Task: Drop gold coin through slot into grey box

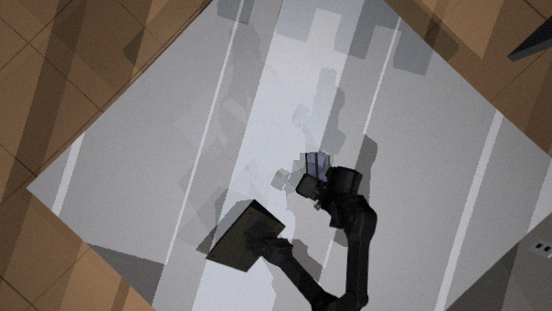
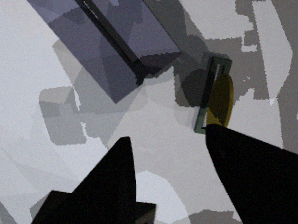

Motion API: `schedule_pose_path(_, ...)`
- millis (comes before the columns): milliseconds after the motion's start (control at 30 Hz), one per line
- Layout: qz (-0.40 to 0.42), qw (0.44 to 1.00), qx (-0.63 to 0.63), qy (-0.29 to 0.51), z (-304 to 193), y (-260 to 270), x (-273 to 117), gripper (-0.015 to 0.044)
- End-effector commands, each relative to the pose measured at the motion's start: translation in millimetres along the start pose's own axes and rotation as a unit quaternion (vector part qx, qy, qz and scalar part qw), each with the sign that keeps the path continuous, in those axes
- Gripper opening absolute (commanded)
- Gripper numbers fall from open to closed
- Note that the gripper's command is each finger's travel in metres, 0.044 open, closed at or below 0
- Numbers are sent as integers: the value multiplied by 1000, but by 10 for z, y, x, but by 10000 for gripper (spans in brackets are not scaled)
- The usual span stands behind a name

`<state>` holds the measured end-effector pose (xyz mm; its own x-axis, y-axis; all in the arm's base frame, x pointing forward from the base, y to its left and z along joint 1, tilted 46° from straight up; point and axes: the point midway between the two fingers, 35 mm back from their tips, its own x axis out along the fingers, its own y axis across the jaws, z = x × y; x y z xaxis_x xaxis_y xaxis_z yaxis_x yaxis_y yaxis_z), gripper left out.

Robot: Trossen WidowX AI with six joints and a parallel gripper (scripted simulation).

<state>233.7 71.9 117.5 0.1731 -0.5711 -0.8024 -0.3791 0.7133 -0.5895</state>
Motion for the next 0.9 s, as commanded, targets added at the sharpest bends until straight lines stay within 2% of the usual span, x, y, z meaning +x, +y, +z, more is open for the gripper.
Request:
schedule_pose_path(0, -79, 988, 131, 16, -331, -404, 73, 161)
schedule_pose_path(333, -79, 988, 131, 16, -322, -410, 73, 161)
schedule_pose_path(500, -79, 988, 131, 15, -339, -464, 398, 161)
schedule_pose_path(867, -80, 988, 131, 15, -343, -504, 563, 161)
